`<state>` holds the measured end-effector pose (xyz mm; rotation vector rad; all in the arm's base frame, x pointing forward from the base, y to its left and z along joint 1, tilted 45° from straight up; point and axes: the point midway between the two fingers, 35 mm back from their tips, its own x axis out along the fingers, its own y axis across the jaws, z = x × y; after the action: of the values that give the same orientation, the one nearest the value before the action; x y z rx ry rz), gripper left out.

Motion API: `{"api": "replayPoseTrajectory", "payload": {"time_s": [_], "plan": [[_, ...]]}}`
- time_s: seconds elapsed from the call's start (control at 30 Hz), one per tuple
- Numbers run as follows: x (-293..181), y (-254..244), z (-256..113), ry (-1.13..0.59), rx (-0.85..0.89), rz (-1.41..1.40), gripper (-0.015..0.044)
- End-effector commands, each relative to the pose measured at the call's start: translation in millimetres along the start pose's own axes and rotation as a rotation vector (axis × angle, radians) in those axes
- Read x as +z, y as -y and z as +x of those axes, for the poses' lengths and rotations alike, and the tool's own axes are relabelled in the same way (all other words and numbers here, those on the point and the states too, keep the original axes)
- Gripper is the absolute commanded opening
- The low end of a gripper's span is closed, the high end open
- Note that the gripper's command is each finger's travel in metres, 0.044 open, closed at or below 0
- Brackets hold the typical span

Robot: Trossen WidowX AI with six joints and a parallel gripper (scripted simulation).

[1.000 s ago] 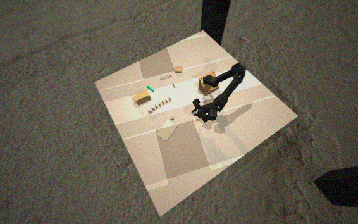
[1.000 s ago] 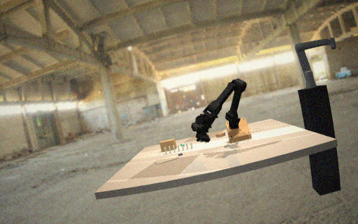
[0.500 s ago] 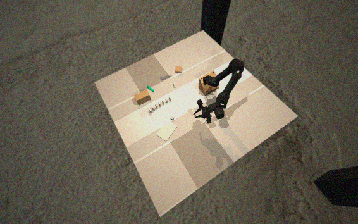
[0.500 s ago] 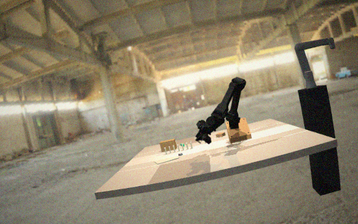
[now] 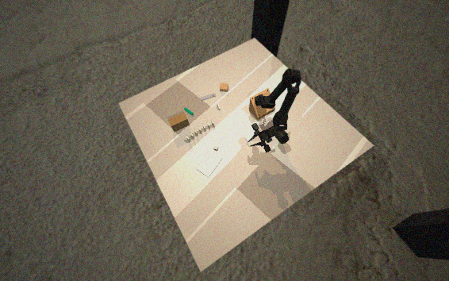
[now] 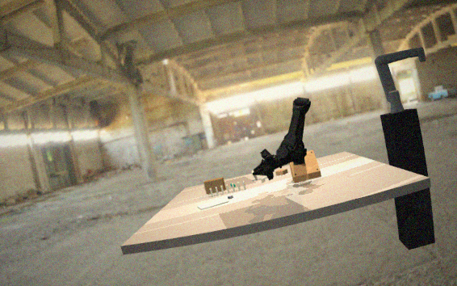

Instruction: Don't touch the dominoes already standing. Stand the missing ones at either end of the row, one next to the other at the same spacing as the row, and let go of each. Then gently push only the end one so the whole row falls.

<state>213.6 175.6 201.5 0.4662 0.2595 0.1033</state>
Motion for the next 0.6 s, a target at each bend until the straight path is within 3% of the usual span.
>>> {"api": "replayPoseTrajectory", "payload": {"time_s": [0.0, 0.3, 0.57], "plan": [[3.3, 4.8, -11.8, 0.08, 0.009, 0.105, 0.0107], [6.9, 17.4, -33.8, 0.201, 0.022, 0.315, 0.0107], [7.1, 18.7, -35.4, 0.208, 0.023, 0.331, 0.0107]]}}
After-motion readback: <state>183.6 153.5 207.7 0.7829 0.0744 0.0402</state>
